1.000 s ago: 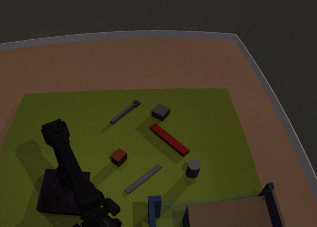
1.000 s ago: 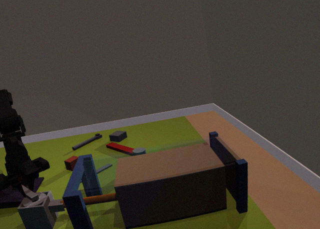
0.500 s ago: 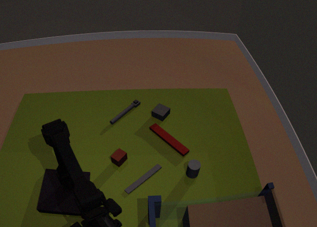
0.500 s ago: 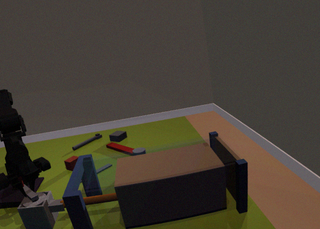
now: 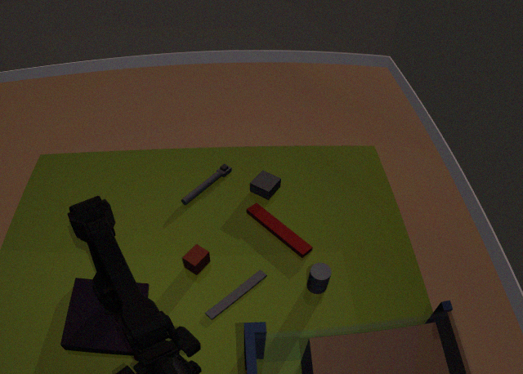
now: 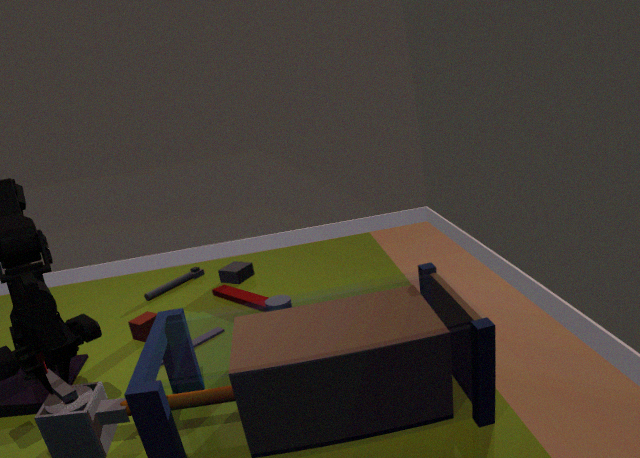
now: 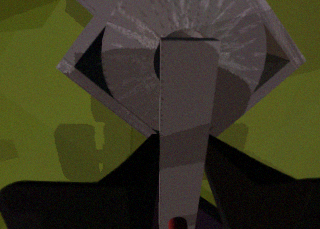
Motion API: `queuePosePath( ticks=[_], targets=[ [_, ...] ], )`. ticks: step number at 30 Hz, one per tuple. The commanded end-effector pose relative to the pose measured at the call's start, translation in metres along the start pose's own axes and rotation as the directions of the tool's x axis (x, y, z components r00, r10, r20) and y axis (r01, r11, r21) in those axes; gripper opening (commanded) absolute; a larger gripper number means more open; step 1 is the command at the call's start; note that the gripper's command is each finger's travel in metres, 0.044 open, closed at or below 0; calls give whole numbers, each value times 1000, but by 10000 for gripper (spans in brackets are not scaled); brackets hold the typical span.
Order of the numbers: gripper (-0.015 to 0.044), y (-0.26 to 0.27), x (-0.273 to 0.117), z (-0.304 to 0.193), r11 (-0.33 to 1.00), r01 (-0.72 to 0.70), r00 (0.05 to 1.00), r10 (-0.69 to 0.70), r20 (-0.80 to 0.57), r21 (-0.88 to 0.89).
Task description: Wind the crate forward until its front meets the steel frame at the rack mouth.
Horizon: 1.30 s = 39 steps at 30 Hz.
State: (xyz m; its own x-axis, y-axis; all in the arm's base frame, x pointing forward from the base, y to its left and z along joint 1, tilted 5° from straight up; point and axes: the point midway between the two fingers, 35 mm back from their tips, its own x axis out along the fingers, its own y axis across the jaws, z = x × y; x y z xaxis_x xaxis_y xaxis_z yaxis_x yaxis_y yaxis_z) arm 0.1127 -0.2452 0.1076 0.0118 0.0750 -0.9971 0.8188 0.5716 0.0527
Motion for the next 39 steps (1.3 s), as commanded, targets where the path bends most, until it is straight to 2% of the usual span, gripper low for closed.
queuePosePath(
  ticks=[1, 21, 26, 39],
  targets=[
    [0, 1, 4, 0, 1000, 1, 1000, -1, -6, 28],
    [0, 3, 4, 1, 997, -3, 1000, 3, -7, 72],
    [0, -1, 4, 0, 1000, 4, 1000, -5, -5, -16],
    [0, -4, 4, 0, 997, 9, 1000, -9, -3, -72]
  ],
)
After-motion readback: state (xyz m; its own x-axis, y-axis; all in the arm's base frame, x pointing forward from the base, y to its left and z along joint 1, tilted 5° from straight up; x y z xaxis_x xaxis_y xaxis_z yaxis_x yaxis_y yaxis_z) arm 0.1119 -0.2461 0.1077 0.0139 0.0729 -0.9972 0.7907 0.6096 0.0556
